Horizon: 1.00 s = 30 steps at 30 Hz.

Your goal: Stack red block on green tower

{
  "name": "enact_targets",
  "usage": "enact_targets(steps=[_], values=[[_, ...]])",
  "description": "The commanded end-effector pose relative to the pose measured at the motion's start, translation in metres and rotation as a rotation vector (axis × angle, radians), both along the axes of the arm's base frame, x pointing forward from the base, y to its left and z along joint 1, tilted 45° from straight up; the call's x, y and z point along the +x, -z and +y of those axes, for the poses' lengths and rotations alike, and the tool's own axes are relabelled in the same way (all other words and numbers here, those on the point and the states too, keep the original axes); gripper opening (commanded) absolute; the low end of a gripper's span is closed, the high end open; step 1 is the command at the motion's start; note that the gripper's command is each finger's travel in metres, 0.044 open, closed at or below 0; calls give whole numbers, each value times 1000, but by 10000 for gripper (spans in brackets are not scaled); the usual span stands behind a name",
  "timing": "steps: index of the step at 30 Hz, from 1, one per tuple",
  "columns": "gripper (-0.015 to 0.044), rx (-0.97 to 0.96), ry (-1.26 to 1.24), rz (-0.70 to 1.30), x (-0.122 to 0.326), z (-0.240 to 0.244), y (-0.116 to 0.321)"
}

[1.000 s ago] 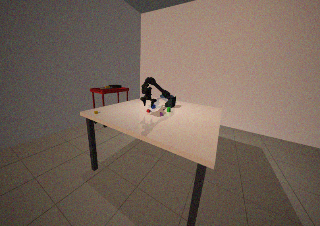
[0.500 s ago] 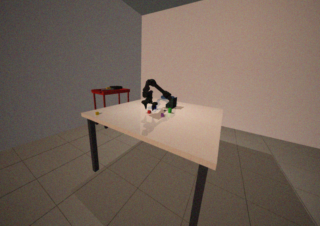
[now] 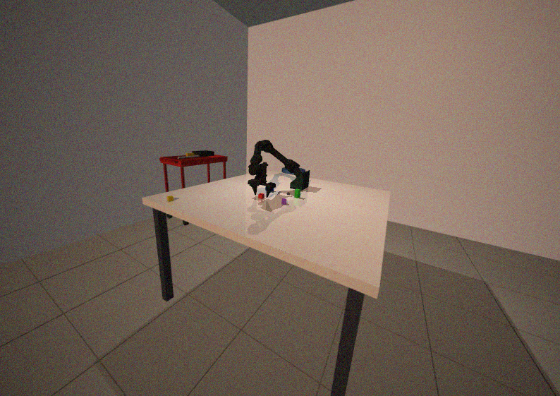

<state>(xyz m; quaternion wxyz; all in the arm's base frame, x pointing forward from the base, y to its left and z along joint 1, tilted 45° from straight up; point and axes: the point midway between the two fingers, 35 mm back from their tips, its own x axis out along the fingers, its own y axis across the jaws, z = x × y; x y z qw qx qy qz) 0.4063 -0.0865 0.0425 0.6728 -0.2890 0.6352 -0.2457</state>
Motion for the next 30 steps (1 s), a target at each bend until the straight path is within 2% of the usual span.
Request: enact_targets(steps=[1,17,30], values=[[440,-8,-3,11,-2,-4,5],[440,-8,-3,11,-2,-4,4],[99,-8,-3,11,-2,-4,4]])
